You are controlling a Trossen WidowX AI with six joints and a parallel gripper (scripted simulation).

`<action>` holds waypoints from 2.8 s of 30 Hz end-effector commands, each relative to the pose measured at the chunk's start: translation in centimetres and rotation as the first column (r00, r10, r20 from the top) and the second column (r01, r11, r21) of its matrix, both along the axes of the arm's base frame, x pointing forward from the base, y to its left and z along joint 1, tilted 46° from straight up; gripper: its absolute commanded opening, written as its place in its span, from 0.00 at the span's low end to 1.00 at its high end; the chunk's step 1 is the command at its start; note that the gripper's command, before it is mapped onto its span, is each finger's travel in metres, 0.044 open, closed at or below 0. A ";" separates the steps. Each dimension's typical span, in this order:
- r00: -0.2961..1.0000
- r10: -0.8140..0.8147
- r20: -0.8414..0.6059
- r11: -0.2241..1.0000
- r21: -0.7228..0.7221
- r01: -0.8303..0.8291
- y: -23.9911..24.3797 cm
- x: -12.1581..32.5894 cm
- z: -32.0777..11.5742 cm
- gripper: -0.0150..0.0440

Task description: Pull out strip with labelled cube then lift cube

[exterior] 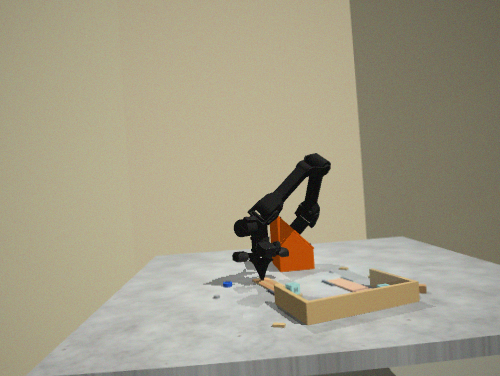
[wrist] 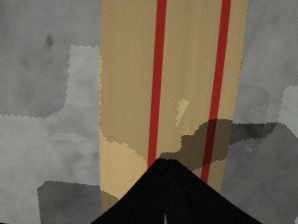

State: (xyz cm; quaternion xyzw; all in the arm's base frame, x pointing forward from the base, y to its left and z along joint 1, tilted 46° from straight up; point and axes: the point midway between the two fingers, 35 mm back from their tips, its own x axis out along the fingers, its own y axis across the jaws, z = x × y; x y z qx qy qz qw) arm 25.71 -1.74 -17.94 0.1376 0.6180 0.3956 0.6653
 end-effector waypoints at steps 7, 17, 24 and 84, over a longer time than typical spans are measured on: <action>1.000 0.014 -0.026 1.000 0.004 -0.014 0.1 -2.1 -0.4 0.25; 1.000 0.011 -0.020 1.000 0.000 -0.011 -2.7 -0.7 2.0 0.25; 0.996 0.077 0.037 0.997 0.008 -0.077 -2.9 0.2 2.8 0.34; 0.984 0.139 0.108 0.990 0.016 -0.141 3.4 19.1 8.8 0.82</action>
